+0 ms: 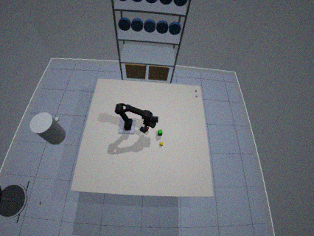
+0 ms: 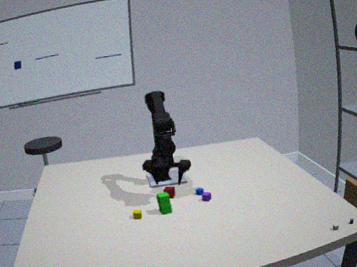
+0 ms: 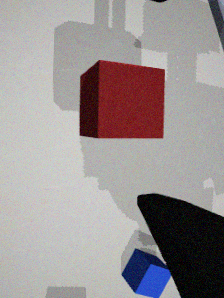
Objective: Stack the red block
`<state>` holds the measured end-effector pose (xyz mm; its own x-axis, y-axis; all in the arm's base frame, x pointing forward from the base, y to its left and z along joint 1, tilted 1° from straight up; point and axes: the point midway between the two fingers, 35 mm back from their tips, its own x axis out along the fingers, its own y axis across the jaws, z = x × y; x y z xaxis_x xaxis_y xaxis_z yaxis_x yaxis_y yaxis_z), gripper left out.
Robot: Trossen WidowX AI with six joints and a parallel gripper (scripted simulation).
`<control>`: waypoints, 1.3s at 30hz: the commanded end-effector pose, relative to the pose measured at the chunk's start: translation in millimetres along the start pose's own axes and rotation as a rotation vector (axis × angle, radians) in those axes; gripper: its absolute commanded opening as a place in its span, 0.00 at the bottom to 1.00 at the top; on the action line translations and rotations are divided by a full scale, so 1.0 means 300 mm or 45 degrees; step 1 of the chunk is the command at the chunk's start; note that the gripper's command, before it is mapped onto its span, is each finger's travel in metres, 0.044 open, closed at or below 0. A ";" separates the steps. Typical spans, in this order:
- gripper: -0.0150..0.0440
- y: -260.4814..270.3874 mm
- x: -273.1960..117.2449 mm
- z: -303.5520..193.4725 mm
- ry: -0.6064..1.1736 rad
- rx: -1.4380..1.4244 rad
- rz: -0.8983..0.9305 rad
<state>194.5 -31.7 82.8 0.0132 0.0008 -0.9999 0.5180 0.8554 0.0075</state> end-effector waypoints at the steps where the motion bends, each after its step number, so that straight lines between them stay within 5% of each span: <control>1: 1.00 0.001 0.013 -0.003 0.001 -0.003 0.005; 39: 1.00 0.001 0.161 -0.005 0.002 -0.003 0.005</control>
<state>194.8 -31.6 35.5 0.0155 0.0005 -0.9999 0.5174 0.8557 0.0084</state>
